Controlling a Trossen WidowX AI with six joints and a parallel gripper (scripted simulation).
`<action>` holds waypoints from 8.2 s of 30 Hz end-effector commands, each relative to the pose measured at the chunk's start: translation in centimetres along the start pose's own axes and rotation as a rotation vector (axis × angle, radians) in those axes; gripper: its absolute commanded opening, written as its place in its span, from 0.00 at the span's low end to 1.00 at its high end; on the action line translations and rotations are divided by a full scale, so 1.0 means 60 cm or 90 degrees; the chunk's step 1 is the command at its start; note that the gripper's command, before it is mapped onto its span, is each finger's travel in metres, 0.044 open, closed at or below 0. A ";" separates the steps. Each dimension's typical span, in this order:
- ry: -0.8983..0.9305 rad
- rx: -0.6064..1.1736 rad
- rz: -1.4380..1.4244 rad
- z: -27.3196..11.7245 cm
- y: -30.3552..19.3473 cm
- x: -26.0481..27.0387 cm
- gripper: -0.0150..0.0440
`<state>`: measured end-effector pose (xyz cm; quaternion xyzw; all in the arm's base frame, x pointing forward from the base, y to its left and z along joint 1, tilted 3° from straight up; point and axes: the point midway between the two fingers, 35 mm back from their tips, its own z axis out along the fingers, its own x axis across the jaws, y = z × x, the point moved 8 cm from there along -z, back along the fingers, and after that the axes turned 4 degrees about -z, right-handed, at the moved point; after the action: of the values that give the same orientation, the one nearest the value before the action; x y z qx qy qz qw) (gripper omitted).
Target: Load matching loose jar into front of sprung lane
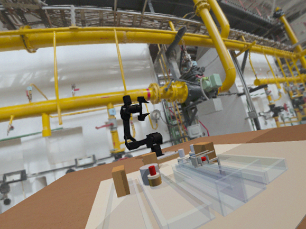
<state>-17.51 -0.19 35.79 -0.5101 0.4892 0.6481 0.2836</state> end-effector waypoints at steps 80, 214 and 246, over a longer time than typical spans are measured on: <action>-0.454 1.334 1.404 -0.175 -0.839 0.103 1.00; -0.502 1.345 1.416 -0.315 -0.814 0.081 0.25; -0.502 1.345 1.415 -0.325 -0.833 0.073 0.25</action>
<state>31.33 -0.69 14.12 -0.7017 -0.7123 0.0150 0.0070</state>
